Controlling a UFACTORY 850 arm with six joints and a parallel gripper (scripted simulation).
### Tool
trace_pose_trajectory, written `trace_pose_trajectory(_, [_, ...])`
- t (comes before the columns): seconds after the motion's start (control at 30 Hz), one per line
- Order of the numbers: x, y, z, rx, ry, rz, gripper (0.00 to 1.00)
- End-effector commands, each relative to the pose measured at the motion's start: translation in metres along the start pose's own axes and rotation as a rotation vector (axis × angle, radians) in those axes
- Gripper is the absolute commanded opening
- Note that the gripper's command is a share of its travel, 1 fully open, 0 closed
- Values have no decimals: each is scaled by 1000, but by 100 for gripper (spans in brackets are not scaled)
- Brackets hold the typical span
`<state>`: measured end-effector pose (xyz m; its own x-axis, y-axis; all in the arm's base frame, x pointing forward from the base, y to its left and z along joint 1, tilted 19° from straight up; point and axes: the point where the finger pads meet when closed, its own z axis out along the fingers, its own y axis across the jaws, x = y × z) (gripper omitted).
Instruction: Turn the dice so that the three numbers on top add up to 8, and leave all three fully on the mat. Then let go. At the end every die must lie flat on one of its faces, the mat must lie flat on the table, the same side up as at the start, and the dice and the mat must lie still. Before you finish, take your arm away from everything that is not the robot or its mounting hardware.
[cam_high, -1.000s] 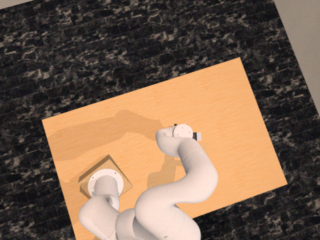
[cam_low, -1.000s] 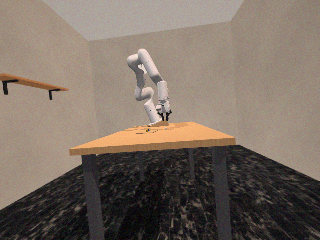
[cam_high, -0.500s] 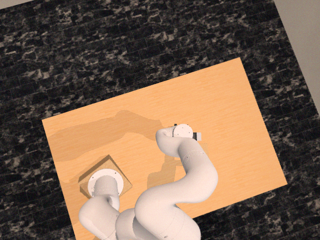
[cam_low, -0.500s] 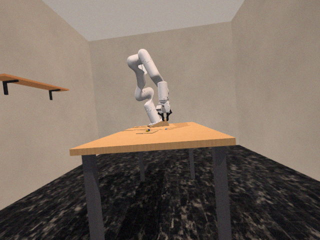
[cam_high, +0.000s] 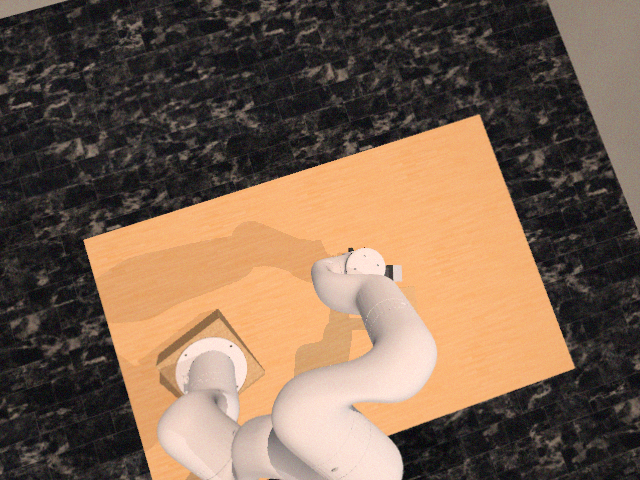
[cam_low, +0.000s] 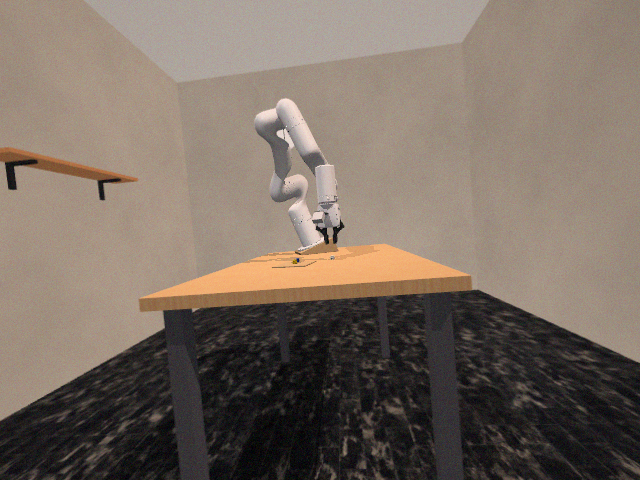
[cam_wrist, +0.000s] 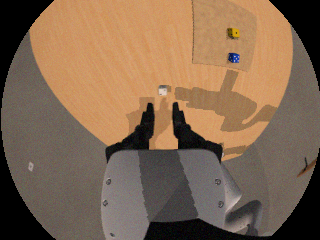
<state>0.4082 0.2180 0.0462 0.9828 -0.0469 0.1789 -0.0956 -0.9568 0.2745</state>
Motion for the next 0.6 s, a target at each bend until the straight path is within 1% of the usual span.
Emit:
trace_pose_trajectory(0.0, [1, 0, 3, 1, 1, 0, 31])
trace_pose_trajectory(0.57, [0, 0, 27, 1, 1, 0, 31])
